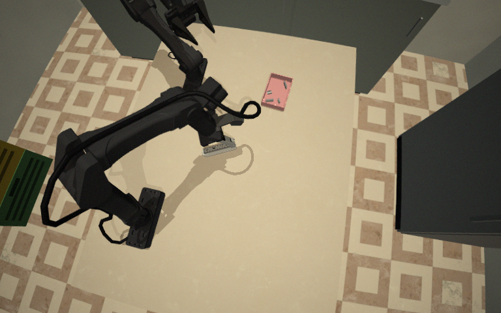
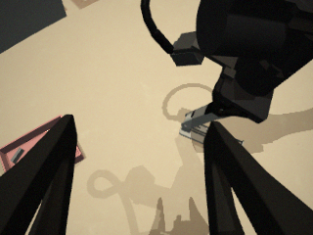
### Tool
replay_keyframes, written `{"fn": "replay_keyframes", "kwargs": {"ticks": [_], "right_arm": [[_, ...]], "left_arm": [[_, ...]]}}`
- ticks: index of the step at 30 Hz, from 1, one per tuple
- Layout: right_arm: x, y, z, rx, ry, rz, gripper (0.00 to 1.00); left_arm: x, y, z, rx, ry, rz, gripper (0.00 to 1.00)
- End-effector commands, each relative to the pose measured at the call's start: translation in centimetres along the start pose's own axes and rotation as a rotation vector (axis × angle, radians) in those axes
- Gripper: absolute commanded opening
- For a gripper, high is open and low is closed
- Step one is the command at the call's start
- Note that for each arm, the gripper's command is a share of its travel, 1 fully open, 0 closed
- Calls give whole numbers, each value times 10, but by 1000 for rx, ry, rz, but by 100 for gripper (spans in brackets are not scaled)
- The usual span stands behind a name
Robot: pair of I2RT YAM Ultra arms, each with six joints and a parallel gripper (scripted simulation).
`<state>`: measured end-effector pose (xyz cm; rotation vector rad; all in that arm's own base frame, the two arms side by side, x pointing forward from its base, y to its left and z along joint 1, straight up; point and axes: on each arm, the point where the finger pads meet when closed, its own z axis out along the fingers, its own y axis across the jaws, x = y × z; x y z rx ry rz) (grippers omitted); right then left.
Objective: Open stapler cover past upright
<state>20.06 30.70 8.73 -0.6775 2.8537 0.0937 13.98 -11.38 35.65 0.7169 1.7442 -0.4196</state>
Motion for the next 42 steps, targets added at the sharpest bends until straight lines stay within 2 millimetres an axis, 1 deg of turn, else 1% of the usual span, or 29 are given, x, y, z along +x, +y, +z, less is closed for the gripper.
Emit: {"fn": "replay_keyframes", "kwargs": {"ticks": [1, 15, 42], "right_arm": [[3, -2, -2, 7, 21, -5, 18], [3, -2, -2, 7, 21, -5, 18], [3, -2, -2, 7, 21, -5, 18]], "left_arm": [[0, -6, -17, 30, -7, 15, 58], [1, -6, -22, 29, -14, 16, 58], [1, -7, -24, 37, -19, 16, 58]]}}
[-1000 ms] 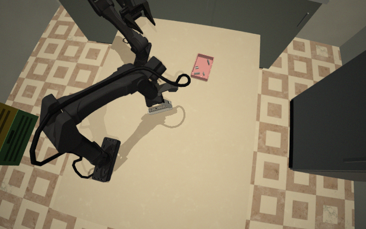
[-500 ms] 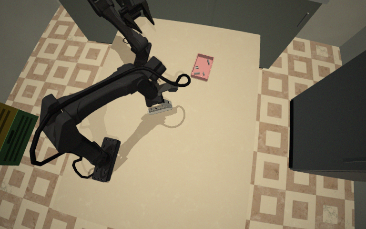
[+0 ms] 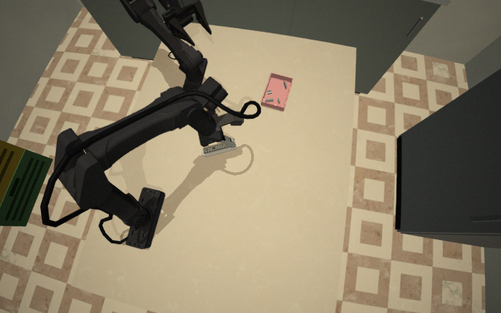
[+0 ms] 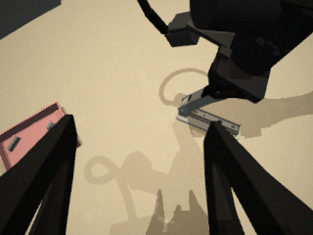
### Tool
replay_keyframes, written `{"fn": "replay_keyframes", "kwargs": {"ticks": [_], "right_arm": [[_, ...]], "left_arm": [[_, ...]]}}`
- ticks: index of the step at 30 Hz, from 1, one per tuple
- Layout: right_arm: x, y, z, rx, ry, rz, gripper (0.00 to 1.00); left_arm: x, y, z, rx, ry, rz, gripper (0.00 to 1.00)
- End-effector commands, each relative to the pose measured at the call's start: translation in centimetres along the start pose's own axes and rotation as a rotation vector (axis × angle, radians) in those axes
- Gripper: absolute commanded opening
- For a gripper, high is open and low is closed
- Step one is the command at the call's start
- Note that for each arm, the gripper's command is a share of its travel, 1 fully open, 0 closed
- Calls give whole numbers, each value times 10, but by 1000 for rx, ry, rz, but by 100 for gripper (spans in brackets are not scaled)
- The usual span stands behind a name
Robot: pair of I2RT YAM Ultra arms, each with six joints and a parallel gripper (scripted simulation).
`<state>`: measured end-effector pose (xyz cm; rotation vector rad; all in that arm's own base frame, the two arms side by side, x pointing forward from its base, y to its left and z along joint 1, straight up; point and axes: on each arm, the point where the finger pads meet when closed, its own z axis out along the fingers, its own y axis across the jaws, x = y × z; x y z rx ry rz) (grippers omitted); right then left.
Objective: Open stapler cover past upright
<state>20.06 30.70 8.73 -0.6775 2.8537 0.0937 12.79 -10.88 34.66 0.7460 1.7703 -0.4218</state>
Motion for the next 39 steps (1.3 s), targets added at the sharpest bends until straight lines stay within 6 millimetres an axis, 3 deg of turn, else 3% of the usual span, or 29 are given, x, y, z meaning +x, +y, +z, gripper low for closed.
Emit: {"fn": "replay_keyframes", "kwargs": {"ticks": [1, 18, 20, 21, 39], "right_arm": [[3, -2, -2, 7, 21, -5, 18], [3, -2, -2, 7, 21, -5, 18], [3, -2, -2, 7, 21, -5, 40], [3, -2, -2, 7, 21, -5, 42], [-6, -2, -32, -12, -27, -5, 42]], "left_arm": [[-12, -3, -15, 19, -52, 10, 58], [-12, -3, -15, 19, -52, 10, 58], [-12, -3, -15, 19, -52, 10, 58], [-12, -3, -15, 19, -52, 10, 58], [-12, -3, -15, 19, -52, 10, 58]]}}
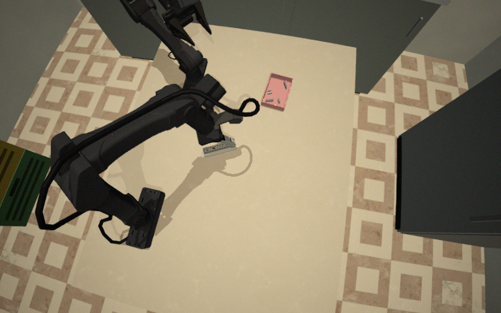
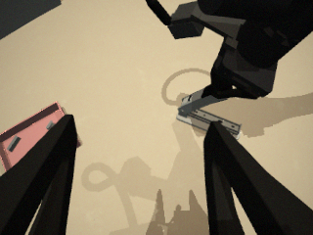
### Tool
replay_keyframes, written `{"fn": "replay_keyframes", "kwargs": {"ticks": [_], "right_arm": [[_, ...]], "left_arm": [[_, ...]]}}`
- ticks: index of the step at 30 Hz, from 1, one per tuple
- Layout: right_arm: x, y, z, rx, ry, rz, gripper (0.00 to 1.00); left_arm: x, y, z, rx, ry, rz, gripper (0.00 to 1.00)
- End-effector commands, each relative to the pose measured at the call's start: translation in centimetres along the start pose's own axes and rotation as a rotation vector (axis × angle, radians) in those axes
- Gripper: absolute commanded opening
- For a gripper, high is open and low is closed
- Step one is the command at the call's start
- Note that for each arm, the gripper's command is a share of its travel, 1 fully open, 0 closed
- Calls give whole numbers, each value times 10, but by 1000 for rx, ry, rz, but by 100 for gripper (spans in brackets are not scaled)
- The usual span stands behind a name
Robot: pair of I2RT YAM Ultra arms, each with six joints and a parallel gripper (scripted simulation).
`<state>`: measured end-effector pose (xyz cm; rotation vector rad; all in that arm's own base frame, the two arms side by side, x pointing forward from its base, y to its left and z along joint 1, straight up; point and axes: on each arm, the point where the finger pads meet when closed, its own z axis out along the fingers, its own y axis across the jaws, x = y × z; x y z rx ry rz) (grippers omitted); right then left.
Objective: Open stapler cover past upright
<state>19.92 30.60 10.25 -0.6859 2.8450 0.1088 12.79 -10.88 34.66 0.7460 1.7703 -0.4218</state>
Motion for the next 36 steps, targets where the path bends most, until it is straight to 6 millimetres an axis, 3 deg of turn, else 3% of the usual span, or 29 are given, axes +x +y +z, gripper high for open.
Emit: {"fn": "replay_keyframes", "kwargs": {"ticks": [1, 4, 14, 20, 27, 30, 36], "right_arm": [[-5, -1, -19, -3, -20, 1, 42], [-4, 3, -23, 3, -15, 1, 42], [-4, 5, -65, 0, -16, 2, 42], [-1, 2, -59, 16, 27, 7, 42], [-22, 14, -54, -6, -91, -12, 46], [-40, 29, -53, -32, -217, -34, 46], [-55, 60, -38, -49, -418, -104, 46]], "left_arm": [[-12, -3, -15, 19, -52, 10, 58], [-12, -3, -15, 19, -52, 10, 58], [-12, -3, -15, 19, -52, 10, 58], [-12, -3, -15, 19, -52, 10, 58], [-5, -2, -14, 13, -13, 12, 58], [-5, -1, -18, 15, 16, 16, 58], [-16, -4, -35, 42, 24, 27, 58]]}}
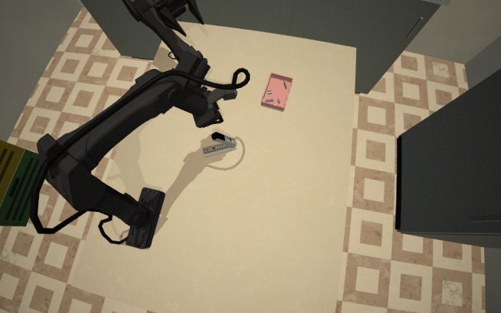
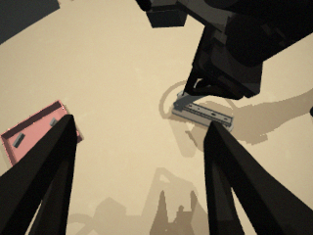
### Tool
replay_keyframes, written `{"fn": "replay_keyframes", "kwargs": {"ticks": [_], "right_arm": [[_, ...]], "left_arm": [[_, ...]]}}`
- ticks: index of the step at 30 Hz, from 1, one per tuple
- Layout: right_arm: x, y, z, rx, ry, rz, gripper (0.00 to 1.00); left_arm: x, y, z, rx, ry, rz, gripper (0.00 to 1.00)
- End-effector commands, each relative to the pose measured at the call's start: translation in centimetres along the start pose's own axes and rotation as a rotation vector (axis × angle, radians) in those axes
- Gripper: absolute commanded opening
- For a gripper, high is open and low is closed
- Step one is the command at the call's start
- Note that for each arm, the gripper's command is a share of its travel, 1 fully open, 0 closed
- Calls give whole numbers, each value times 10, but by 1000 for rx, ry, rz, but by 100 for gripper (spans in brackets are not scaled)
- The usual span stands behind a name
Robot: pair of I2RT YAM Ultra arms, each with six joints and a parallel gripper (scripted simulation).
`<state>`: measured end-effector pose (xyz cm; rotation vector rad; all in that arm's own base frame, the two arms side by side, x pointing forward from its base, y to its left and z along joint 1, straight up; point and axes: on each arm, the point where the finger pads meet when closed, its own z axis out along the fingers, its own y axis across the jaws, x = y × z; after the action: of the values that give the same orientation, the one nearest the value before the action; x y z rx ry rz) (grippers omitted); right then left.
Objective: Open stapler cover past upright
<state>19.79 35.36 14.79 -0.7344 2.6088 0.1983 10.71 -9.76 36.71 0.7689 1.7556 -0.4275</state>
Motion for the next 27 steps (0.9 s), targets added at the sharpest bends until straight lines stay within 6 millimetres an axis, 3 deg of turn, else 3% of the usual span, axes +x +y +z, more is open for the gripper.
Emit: {"fn": "replay_keyframes", "kwargs": {"ticks": [1, 7, 15, 27], "right_arm": [[-26, 18, 10, -20, -225, -41, 46], [-26, 32, 20, -21, -328, -74, 46], [-17, 56, 31, -22, -572, -111, 46], [13, 60, 23, -22, -817, -90, 46]], "left_arm": [[-5, -1, -9, 37, 30, 15, 58], [-11, -10, -18, 106, 26, 41, 58], [-19, -37, -38, 333, 9, 127, 58], [-25, -42, -49, 407, -4, 155, 58]]}}
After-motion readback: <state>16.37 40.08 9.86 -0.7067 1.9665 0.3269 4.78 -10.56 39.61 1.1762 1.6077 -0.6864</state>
